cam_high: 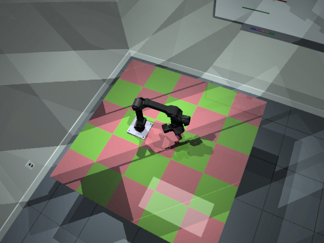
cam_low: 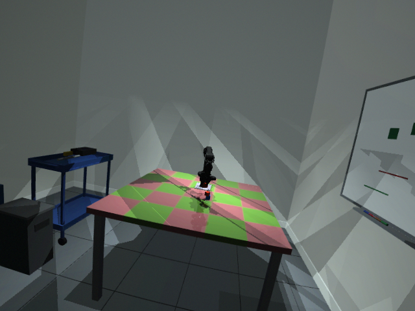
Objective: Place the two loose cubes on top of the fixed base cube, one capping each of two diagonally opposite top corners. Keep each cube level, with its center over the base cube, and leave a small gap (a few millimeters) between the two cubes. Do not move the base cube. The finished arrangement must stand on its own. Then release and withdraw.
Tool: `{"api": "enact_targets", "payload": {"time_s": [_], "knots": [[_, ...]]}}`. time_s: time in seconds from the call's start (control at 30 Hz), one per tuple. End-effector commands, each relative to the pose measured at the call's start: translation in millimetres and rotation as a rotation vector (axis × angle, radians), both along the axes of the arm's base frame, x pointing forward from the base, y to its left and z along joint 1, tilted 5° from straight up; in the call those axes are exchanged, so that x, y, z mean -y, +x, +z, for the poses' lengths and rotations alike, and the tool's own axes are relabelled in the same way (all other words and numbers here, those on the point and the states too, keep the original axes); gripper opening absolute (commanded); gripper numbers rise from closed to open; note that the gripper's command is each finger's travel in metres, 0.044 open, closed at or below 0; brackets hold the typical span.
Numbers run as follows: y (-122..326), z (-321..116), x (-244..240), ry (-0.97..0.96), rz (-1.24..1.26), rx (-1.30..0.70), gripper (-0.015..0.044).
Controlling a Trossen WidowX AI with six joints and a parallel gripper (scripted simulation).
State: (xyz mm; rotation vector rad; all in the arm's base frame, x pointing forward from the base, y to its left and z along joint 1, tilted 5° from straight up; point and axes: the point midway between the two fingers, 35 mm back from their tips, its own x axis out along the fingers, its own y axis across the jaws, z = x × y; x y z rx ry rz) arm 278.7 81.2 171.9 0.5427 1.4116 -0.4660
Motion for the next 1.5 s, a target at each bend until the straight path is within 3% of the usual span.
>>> {"api": "enact_targets", "payload": {"time_s": [0.0, 0.5, 1.47], "knots": [[-5.4, -2.3, -8.4, -0.007, 0.019, 0.0, 0.0105], [-28.6, -8.0, -46.8, -0.015, 0.126, 0.001, 0.0105], [-25.0, -49.1, -47.8, -0.012, 0.122, 0.0, 0.0105]]}}
